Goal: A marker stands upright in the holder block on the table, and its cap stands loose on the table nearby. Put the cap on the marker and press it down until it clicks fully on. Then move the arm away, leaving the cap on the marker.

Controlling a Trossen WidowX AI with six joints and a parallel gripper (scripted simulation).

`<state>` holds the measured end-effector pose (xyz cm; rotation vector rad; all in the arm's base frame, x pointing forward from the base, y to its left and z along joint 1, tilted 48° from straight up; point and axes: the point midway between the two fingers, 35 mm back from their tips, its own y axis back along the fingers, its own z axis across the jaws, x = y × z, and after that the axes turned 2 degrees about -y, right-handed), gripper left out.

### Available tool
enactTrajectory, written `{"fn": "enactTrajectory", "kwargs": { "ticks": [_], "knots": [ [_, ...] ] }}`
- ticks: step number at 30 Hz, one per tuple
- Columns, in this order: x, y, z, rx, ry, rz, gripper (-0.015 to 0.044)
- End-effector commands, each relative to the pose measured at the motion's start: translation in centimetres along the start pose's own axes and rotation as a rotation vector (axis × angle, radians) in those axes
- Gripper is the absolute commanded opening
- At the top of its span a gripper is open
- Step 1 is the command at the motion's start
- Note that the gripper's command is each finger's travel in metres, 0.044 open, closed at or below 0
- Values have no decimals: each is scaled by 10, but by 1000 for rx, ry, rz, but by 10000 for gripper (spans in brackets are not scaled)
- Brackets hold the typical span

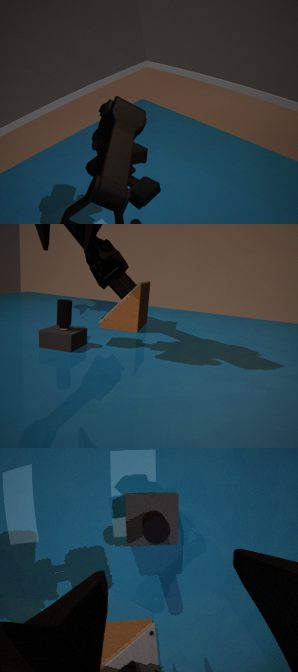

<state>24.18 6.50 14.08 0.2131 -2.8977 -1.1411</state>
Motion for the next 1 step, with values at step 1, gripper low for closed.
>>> {"fn": "enactTrajectory", "kwargs": {
  "ticks": [1],
  "knots": [
    [1,0,1,-2,-2,6,440]
  ]
}}
